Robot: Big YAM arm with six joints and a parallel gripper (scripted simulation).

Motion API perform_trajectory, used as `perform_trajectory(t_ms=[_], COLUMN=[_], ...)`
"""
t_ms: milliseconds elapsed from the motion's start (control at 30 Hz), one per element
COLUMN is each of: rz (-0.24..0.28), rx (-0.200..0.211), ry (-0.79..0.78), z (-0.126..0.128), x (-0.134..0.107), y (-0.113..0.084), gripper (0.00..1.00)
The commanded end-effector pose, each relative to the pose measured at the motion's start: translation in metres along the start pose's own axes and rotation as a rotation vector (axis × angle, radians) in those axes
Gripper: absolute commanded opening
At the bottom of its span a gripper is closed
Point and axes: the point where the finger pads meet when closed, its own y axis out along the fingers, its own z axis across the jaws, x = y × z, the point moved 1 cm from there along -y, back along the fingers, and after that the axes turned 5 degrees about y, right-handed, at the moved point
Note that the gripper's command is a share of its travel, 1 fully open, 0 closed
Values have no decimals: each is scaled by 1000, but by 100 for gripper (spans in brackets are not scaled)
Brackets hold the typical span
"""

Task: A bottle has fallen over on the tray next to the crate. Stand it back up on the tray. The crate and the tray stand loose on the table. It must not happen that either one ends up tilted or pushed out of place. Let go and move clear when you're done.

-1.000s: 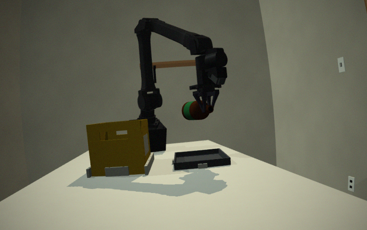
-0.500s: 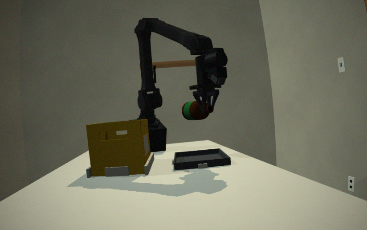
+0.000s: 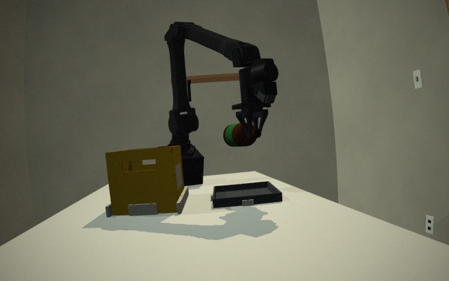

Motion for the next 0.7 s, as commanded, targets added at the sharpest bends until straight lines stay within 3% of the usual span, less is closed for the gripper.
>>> perform_trajectory(t_ms=[0, 367, 667], rz=[-76, -74, -73], rx=[24, 30, 31], ry=[43, 204, 236], z=[11, 11, 11], x=[22, 22, 22], y=[-38, -38, -38], gripper=[0, 0, 0])
